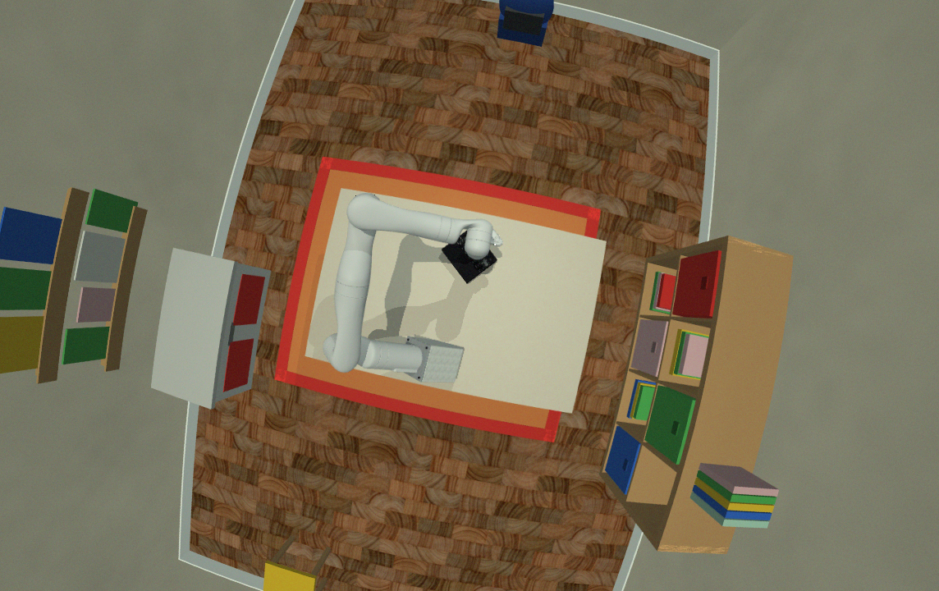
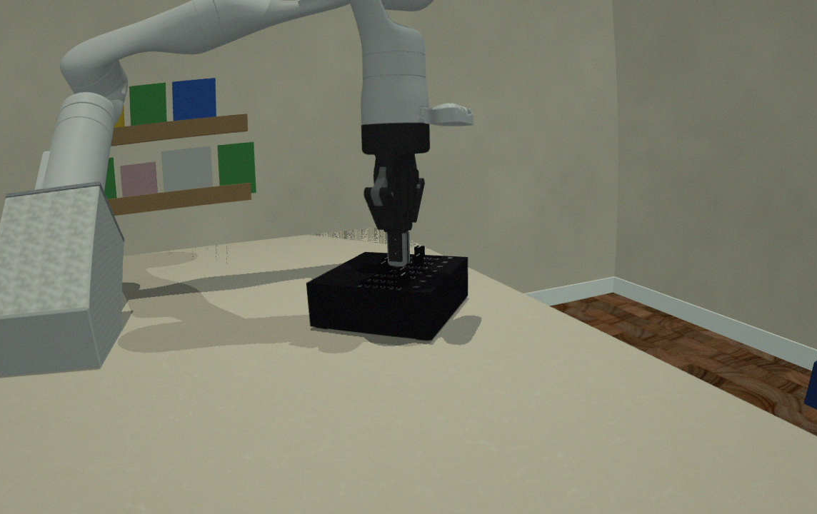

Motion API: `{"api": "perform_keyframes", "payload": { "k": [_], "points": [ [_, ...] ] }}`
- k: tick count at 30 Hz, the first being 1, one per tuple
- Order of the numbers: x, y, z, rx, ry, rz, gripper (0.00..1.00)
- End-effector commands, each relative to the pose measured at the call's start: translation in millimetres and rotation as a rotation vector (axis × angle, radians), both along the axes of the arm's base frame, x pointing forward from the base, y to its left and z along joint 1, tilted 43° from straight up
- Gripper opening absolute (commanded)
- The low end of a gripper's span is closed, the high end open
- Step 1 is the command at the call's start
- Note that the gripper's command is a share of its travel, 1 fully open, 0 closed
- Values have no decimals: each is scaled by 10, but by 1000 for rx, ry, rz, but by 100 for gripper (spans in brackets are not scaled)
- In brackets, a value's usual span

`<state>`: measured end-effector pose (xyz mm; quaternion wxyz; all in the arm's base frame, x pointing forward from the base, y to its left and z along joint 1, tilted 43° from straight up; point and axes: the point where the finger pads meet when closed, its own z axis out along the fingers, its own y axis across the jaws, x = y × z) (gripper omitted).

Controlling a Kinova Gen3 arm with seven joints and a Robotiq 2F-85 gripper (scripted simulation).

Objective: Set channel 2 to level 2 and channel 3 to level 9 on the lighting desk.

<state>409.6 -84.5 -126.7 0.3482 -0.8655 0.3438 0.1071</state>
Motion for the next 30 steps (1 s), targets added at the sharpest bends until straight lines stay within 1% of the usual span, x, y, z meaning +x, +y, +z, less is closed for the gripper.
{"api": "perform_keyframes", "payload": {
  "k": [1, 5, 7, 13, 28, 29, 30],
  "points": [
    [16, -69, 63, -3, -6, -4, 0],
    [9, -152, 154, -3, -6, -4, 0],
    [9, -152, 154, -3, -6, -4, 0],
    [1, -237, 246, -3, -6, -4, 0],
    [1, -246, 257, -3, -6, -4, 0],
    [1, -247, 257, -3, -6, -4, 100],
    [0, -248, 258, -3, -6, -4, 100]
  ]
}}
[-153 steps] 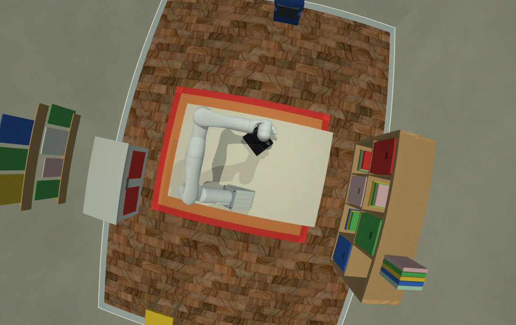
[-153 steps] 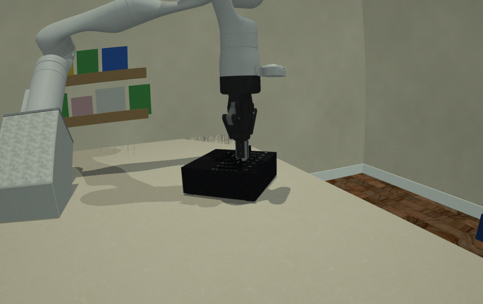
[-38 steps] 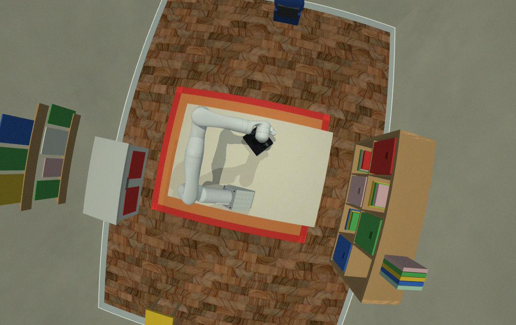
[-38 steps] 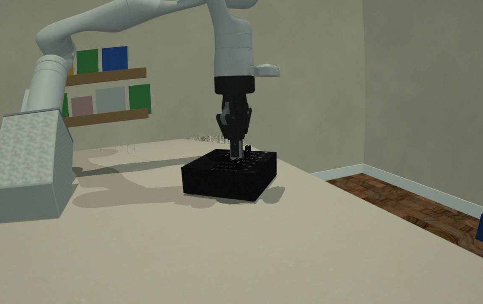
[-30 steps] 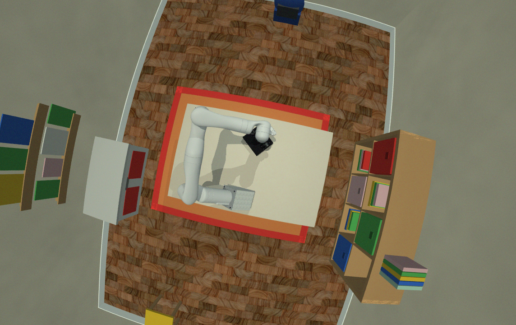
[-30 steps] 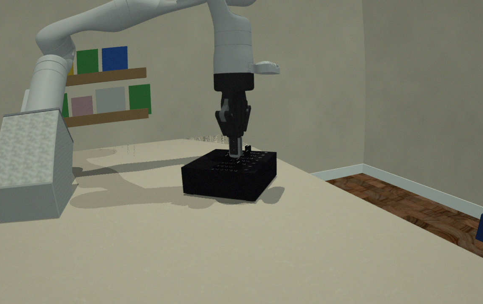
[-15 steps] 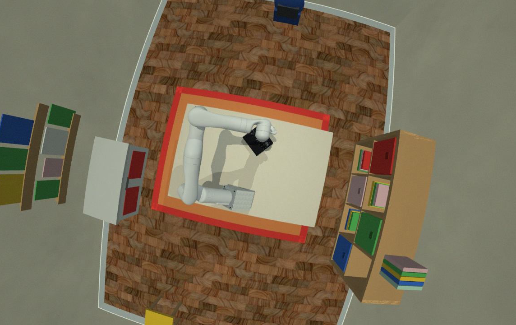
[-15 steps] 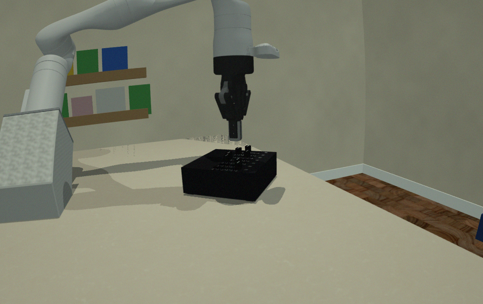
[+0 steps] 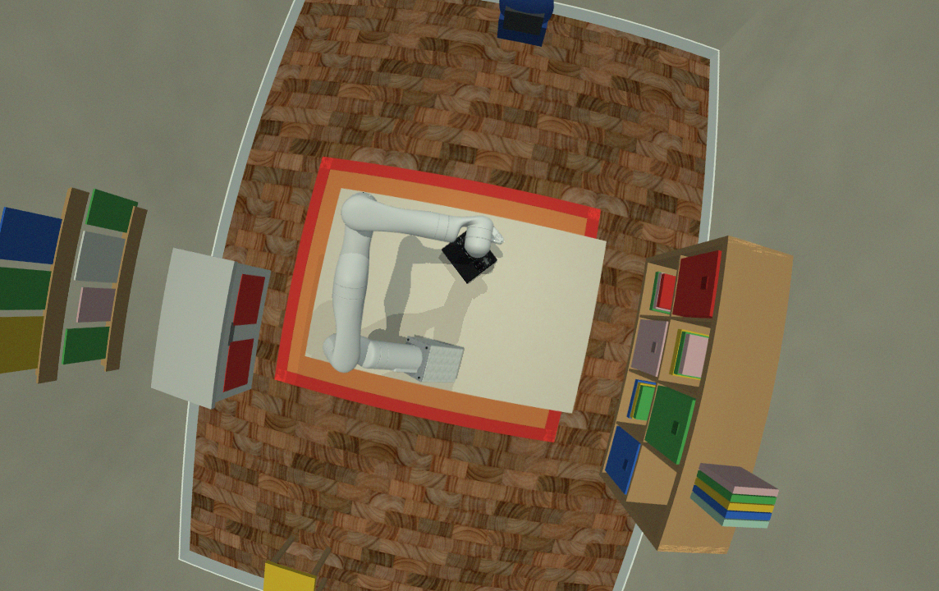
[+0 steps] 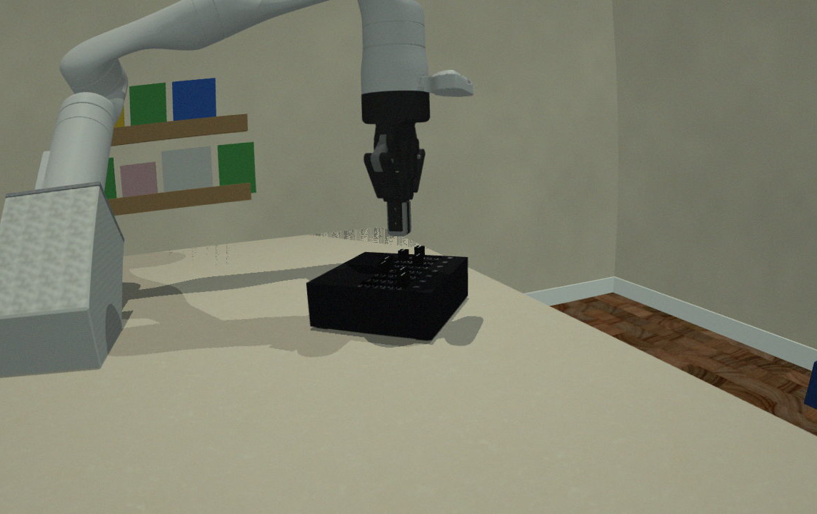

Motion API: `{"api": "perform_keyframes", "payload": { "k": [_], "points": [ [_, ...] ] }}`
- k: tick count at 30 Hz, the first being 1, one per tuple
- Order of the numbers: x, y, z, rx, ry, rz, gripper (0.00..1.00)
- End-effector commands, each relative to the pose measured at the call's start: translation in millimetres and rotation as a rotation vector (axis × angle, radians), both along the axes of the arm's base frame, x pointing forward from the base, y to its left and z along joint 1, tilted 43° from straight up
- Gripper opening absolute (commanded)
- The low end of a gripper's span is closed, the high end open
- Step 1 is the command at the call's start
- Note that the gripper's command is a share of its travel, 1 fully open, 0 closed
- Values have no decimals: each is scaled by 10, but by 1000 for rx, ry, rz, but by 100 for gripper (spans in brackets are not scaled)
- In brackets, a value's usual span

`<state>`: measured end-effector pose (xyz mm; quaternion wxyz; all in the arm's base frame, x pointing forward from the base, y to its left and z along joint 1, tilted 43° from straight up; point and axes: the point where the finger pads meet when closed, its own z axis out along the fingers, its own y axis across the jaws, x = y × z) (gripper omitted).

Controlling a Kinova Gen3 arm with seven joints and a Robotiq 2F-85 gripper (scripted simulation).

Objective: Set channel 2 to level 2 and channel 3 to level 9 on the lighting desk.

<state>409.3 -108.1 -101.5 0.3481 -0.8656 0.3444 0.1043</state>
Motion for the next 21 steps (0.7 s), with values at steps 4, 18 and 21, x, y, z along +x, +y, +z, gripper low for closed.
{"api": "perform_keyframes", "payload": {
  "k": [4, 18, 21],
  "points": [
    [1, -41, 40, -1, -1, -1, 100],
    [-30, -380, 410, -1, -1, -1, 100],
    [-37, -460, 498, -1, -1, -1, 100]
  ]
}}
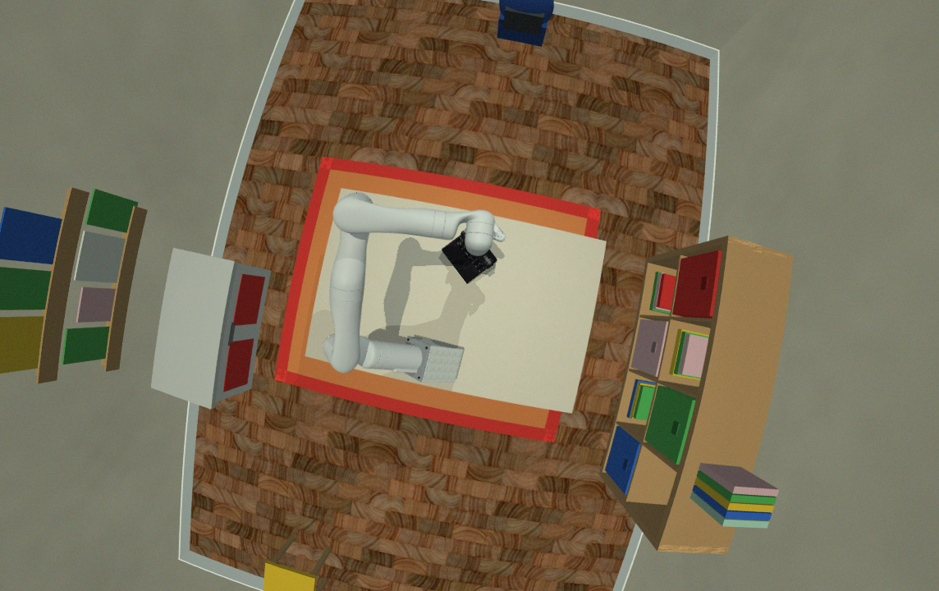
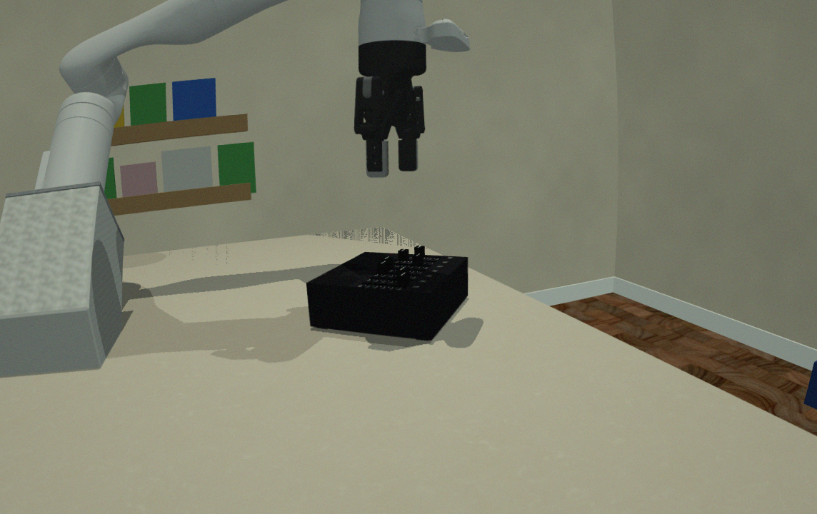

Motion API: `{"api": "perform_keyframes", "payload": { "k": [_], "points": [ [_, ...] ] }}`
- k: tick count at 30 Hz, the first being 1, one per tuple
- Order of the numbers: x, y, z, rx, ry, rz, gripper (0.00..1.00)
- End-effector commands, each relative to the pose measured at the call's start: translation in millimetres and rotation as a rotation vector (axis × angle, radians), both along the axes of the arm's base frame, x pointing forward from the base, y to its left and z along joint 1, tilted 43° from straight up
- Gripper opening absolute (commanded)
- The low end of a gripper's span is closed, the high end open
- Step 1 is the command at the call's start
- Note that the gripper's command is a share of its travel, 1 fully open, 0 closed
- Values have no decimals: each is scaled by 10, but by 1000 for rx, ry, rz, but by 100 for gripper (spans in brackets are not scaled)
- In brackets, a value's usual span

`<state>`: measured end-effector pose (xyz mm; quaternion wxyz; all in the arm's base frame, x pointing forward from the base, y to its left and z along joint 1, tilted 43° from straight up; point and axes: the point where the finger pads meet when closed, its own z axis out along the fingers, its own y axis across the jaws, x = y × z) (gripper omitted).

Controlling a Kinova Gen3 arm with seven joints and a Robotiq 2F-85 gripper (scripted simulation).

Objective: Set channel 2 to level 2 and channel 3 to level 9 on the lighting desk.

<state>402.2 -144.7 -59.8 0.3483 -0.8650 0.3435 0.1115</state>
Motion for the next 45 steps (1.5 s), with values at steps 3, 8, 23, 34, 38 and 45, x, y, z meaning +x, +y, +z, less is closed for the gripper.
{"api": "perform_keyframes", "payload": {
  "k": [3, 8, 23, 34, 38, 45],
  "points": [
    [29, -149, 140, -7, -13, -7, 100],
    [27, -174, 167, -7, -13, -7, 100],
    [26, -178, 172, -7, -13, -7, 100],
    [26, -178, 172, -7, -13, -7, 100],
    [26, -178, 172, -7, -13, -7, 100],
    [26, -178, 172, -7, -13, -7, 100]
  ]
}}
